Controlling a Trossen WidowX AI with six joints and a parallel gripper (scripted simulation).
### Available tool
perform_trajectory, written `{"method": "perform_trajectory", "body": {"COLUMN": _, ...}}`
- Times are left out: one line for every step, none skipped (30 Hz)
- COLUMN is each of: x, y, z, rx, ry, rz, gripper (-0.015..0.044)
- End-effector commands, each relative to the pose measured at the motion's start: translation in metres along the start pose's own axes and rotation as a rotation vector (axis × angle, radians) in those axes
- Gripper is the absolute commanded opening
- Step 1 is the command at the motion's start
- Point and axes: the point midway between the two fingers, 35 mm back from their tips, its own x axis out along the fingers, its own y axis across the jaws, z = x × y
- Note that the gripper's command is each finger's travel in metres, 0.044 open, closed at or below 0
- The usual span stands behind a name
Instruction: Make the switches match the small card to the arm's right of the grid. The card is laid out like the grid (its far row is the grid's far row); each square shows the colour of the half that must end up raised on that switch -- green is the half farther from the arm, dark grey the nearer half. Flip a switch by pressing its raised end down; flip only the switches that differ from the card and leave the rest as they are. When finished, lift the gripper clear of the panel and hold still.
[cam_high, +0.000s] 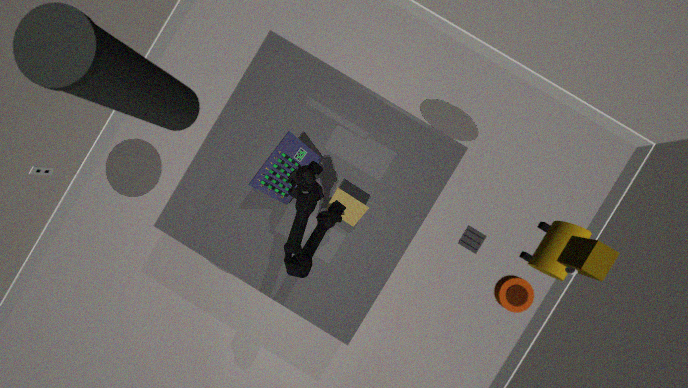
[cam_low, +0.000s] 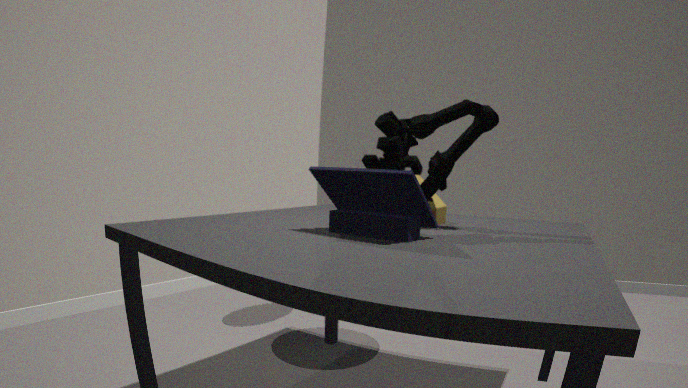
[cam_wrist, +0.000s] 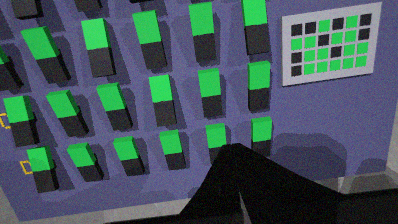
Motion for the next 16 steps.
{"method": "perform_trajectory", "body": {"x": -0.011, "y": 0.003, "z": 0.005, "rx": -0.020, "ry": -0.012, "rz": 0.004, "gripper": 0.0000}}
{"method": "perform_trajectory", "body": {"x": -0.011, "y": 0.003, "z": 0.005, "rx": -0.020, "ry": -0.012, "rz": 0.004, "gripper": 0.0000}}
{"method": "perform_trajectory", "body": {"x": -0.011, "y": 0.005, "z": 0.006, "rx": -0.020, "ry": -0.011, "rz": 0.004, "gripper": 0.0000}}
{"method": "perform_trajectory", "body": {"x": -0.012, "y": 0.009, "z": 0.009, "rx": -0.020, "ry": -0.011, "rz": 0.003, "gripper": 0.0000}}
{"method": "perform_trajectory", "body": {"x": -0.013, "y": 0.017, "z": 0.014, "rx": -0.020, "ry": -0.009, "rz": 0.002, "gripper": 0.0000}}
{"method": "perform_trajectory", "body": {"x": -0.014, "y": 0.027, "z": 0.021, "rx": -0.020, "ry": -0.009, "rz": 0.002, "gripper": 0.0000}}
{"method": "perform_trajectory", "body": {"x": -0.016, "y": 0.038, "z": 0.026, "rx": -0.019, "ry": -0.010, "rz": 0.003, "gripper": 0.0000}}
{"method": "perform_trajectory", "body": {"x": -0.017, "y": 0.047, "z": 0.030, "rx": -0.019, "ry": -0.011, "rz": 0.005, "gripper": 0.0000}}
{"method": "perform_trajectory", "body": {"x": -0.018, "y": 0.053, "z": 0.033, "rx": -0.018, "ry": -0.011, "rz": 0.006, "gripper": 0.0000}}
{"method": "perform_trajectory", "body": {"x": -0.018, "y": 0.054, "z": 0.033, "rx": -0.018, "ry": -0.012, "rz": 0.006, "gripper": 0.0000}}
{"method": "perform_trajectory", "body": {"x": -0.018, "y": 0.054, "z": 0.033, "rx": -0.018, "ry": -0.012, "rz": 0.006, "gripper": 0.0000}}
{"method": "perform_trajectory", "body": {"x": -0.018, "y": 0.054, "z": 0.033, "rx": -0.018, "ry": -0.012, "rz": 0.006, "gripper": 0.0000}}
{"method": "perform_trajectory", "body": {"x": -0.018, "y": 0.054, "z": 0.033, "rx": -0.018, "ry": -0.012, "rz": 0.006, "gripper": 0.0000}}
{"method": "perform_trajectory", "body": {"x": -0.018, "y": 0.054, "z": 0.033, "rx": -0.018, "ry": -0.012, "rz": 0.006, "gripper": 0.0000}}
{"method": "perform_trajectory", "body": {"x": -0.018, "y": 0.054, "z": 0.033, "rx": -0.018, "ry": -0.012, "rz": 0.006, "gripper": 0.0000}}
{"method": "perform_trajectory", "body": {"x": -0.018, "y": 0.054, "z": 0.033, "rx": -0.018, "ry": -0.012, "rz": 0.006, "gripper": 0.0000}}
